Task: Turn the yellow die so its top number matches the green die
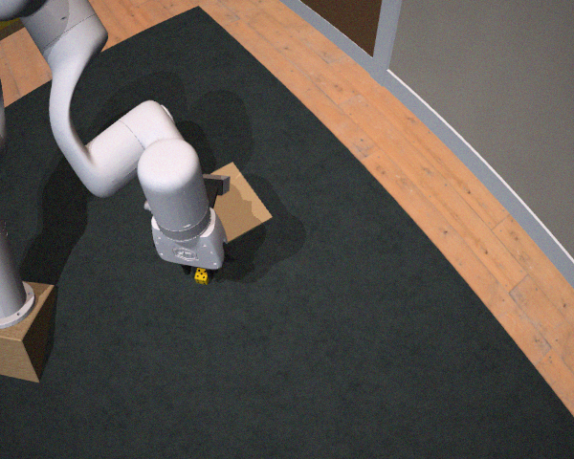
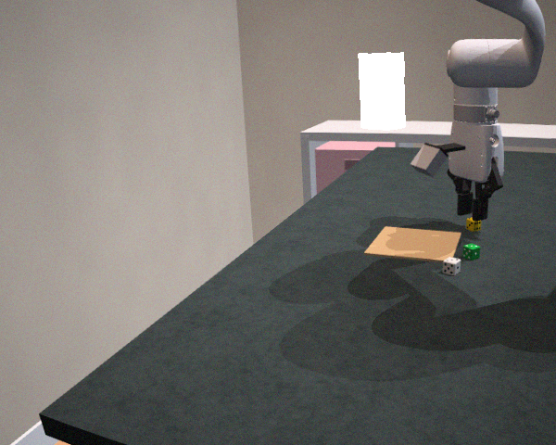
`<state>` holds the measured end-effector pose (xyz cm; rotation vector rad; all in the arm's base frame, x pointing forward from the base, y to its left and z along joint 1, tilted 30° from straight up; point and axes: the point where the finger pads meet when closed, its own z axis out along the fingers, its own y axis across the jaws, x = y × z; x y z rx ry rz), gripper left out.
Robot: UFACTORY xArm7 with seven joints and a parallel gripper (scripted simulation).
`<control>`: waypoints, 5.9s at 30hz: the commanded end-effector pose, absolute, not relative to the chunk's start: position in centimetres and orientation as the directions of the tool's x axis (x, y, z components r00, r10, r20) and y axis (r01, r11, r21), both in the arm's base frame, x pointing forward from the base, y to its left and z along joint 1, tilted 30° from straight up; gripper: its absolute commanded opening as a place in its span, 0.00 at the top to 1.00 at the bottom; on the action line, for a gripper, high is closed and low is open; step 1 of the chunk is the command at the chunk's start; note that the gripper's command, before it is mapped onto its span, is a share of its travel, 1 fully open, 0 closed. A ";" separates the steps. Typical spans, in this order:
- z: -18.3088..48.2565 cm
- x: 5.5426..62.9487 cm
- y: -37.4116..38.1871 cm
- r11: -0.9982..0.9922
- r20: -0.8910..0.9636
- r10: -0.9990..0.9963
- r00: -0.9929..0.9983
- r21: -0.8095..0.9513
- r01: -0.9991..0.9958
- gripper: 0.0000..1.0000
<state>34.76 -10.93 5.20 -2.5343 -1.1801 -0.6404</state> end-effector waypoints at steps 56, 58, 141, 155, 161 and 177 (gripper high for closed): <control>5.1 35.0 -11.1 -0.632 0.499 0.653 0.570 -0.055 0.773 0.64; 5.0 35.0 -11.0 -0.632 0.499 0.653 0.570 -0.055 0.773 0.64; 3.2 35.6 -10.2 -0.632 0.499 0.653 0.570 -0.055 0.773 0.85; 3.5 35.5 -10.3 -0.632 0.499 0.653 0.570 -0.055 0.773 0.85; 4.8 35.1 -10.9 -0.632 0.499 0.653 0.570 -0.055 0.773 0.85; 11.9 32.8 -14.3 -0.632 0.499 0.653 0.570 -0.055 0.773 0.85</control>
